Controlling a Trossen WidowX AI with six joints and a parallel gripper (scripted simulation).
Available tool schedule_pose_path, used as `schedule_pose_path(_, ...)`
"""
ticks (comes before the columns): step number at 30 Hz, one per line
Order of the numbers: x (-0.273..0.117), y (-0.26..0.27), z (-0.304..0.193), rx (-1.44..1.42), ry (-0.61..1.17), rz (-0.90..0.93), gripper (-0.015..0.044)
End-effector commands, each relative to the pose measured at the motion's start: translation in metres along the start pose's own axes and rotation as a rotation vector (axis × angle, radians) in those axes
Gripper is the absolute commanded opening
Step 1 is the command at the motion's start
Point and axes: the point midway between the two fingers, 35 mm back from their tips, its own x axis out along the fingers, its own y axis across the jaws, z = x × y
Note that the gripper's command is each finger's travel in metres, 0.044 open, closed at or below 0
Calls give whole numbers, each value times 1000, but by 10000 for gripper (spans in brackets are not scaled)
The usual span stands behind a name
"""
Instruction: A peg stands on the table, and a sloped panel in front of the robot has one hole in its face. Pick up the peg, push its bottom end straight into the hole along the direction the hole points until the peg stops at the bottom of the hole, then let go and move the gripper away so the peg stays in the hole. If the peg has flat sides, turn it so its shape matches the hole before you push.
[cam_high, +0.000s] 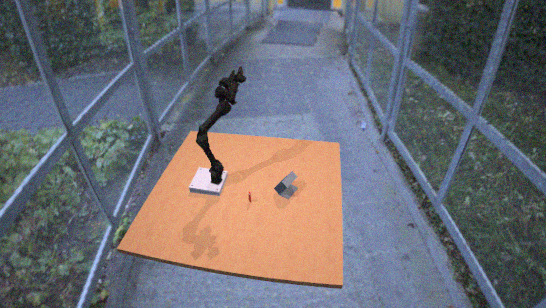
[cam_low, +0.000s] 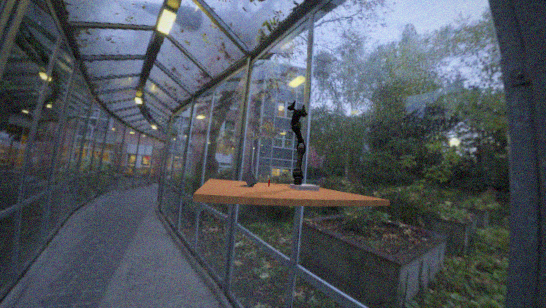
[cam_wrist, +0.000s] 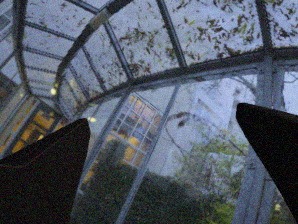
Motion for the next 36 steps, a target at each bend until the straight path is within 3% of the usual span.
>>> schedule_pose_path(1, -3, -5, -33, 33, 102, -25, 440)
schedule_pose_path(19, -56, -38, -168, 146, 537, -164, 440)
schedule_pose_path(36, -171, -71, -285, 295, 1003, -409, 440)
